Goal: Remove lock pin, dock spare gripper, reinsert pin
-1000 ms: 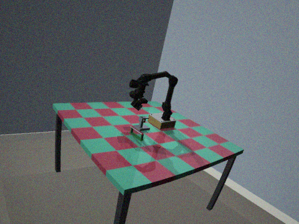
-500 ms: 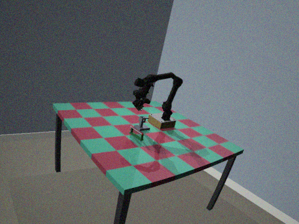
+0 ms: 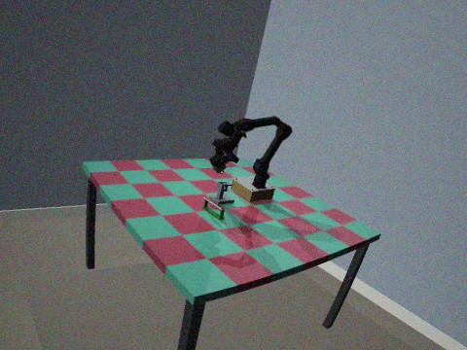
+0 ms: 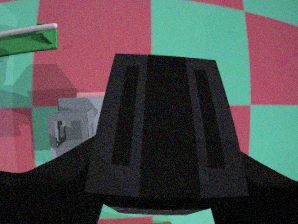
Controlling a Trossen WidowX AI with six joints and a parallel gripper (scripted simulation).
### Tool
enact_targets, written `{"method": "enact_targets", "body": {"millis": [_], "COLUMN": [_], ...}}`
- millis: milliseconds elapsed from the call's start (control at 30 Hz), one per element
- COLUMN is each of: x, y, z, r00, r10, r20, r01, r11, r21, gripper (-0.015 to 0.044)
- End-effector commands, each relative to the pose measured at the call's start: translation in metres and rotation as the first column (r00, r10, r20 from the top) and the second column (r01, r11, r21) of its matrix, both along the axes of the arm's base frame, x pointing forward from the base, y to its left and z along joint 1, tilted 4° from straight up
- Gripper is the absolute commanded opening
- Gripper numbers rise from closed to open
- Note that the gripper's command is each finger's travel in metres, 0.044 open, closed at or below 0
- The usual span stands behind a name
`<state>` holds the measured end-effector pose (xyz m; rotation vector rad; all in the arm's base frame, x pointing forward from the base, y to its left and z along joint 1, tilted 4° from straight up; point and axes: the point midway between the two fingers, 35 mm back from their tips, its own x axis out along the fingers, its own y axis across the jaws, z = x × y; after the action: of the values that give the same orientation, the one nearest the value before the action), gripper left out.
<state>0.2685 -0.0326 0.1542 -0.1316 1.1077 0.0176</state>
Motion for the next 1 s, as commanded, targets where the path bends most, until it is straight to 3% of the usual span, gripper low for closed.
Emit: {"method": "enact_targets", "body": {"millis": [0, 967], "x": [-0.002, -0.018], "y": [0.005, 0.038], "z": [0.003, 0.014], "r00": [0.999, 0.917], "r10": [0.002, 0.027], "r20": [0.053, 0.399], "r01": [-0.003, -0.071], "r11": [1.000, 0.993], "r21": [0.013, 0.096], "gripper": [0.0000, 0.0000]}}
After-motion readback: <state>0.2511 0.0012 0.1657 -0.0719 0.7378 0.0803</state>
